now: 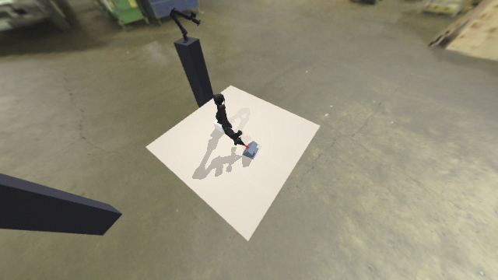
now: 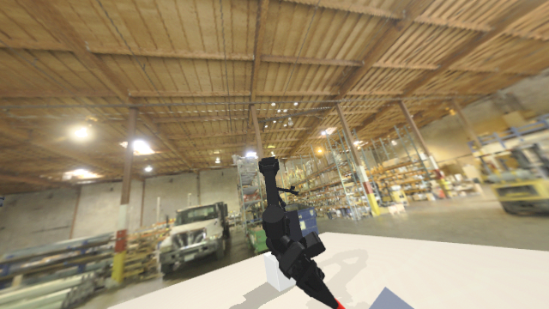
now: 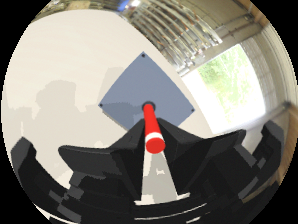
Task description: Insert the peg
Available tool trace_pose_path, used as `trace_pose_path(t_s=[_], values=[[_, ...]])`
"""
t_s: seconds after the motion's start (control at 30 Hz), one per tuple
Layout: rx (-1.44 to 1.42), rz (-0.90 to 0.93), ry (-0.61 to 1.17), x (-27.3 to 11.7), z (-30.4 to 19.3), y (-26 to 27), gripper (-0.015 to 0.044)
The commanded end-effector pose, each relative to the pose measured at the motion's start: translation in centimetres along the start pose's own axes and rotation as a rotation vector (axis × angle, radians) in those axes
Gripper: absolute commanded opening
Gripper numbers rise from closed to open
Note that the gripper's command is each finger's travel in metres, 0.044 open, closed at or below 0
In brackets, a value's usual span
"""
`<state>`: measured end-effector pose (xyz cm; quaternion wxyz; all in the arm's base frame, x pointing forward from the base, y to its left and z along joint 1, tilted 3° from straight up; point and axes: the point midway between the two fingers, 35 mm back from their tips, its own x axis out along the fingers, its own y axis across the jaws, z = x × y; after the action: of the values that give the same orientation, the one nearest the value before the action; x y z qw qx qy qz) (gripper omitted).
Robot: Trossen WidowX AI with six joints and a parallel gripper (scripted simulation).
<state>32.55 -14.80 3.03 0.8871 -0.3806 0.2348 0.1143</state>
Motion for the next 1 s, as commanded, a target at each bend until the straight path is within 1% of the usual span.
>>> trace_pose_path(t_s=[0.0,0.97], values=[[-0.002,-0.009,-0.001,0.14,0.06,-0.36,0.0000],[-0.002,-0.009,-0.001,0.91,0.03,-0.26,0.0000]])
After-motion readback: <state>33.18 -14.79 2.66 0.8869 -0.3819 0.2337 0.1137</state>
